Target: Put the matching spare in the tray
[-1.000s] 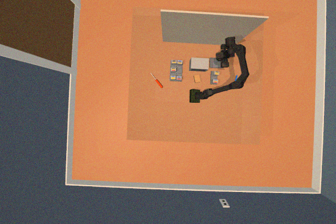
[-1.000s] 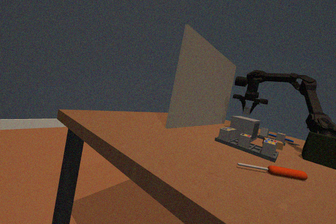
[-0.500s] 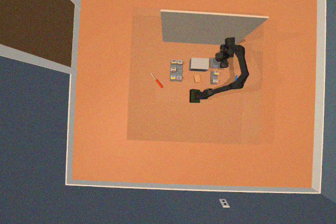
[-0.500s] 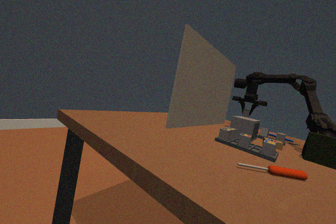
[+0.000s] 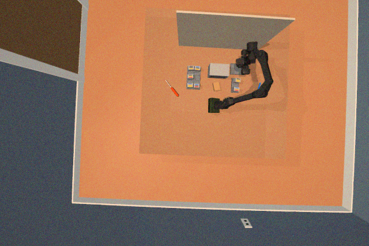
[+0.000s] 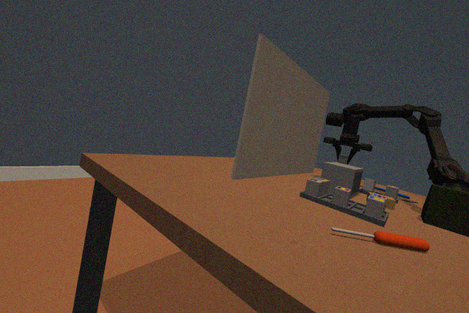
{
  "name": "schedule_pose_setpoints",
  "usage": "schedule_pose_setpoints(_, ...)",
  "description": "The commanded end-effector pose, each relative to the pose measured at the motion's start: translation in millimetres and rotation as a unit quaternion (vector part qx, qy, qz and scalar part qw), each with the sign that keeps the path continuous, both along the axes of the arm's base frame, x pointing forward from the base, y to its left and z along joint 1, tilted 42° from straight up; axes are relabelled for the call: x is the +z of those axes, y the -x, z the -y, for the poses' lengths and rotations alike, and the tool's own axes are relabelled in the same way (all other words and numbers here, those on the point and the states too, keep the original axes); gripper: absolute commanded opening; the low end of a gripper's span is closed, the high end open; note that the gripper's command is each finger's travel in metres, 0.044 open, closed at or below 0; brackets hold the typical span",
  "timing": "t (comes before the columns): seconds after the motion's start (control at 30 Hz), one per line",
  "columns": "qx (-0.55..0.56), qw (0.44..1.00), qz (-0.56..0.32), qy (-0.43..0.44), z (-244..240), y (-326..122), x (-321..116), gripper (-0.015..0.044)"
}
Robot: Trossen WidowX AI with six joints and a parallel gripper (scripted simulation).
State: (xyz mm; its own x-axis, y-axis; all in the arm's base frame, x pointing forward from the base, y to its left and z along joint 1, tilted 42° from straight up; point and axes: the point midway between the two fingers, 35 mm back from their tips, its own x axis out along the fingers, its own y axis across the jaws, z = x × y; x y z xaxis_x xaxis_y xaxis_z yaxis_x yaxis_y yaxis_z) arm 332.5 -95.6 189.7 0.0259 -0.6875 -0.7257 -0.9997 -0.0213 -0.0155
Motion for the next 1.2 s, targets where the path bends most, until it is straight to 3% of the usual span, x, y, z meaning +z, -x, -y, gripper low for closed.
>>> schedule_pose_setpoints(0.0, 0.002, 1.000, -0.002, -0.003, 1.2, -0.2, -3.1, 0.0000)
schedule_pose_setpoints(1.17, 0.000, 1.000, -0.003, -0.006, 21.2, -0.2, -23.9, 0.0000)
